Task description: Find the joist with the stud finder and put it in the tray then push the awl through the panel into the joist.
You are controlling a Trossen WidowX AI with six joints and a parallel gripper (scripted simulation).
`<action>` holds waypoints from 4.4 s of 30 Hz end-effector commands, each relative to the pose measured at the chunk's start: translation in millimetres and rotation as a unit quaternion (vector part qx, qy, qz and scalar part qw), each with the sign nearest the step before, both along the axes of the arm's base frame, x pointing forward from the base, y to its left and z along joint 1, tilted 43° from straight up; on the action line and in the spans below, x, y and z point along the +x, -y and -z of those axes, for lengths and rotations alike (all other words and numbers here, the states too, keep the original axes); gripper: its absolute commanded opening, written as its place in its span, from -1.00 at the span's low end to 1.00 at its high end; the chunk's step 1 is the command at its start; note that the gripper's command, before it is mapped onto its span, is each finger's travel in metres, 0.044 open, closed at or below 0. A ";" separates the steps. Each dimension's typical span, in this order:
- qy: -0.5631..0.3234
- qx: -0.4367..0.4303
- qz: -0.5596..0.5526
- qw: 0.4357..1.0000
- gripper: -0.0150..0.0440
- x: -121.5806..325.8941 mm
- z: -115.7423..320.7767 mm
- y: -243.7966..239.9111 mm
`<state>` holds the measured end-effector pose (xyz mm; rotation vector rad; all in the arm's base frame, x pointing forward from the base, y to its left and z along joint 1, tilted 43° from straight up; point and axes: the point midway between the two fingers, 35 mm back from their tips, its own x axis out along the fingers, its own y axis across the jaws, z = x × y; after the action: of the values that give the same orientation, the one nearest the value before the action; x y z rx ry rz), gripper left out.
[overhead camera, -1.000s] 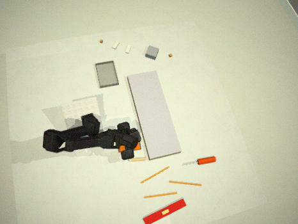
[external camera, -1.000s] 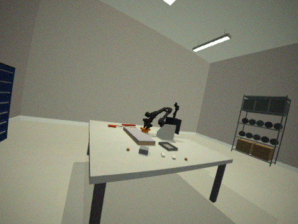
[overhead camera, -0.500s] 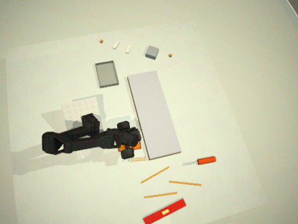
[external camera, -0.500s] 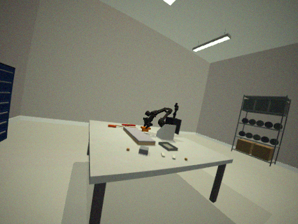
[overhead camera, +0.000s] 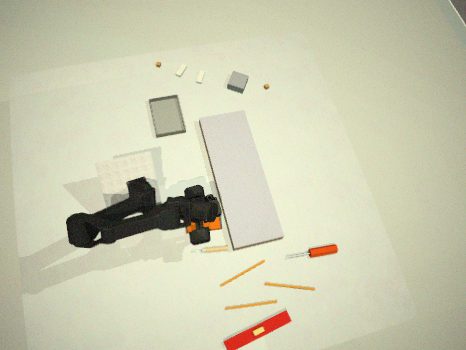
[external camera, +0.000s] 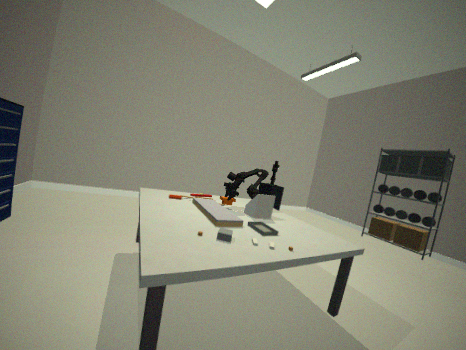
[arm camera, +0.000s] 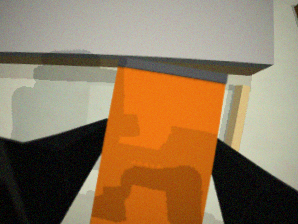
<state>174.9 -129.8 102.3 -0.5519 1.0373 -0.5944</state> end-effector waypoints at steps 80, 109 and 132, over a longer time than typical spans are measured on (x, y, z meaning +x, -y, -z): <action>0.020 0.139 -0.015 0.990 -0.49 1.7 11.8 -9.7; 0.022 0.190 -0.021 0.981 -0.49 0.8 12.0 -7.4; 0.030 0.241 -0.026 0.970 -0.49 0.2 11.4 -5.0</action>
<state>172.1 -124.4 86.3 -0.1385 1.0749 -0.3091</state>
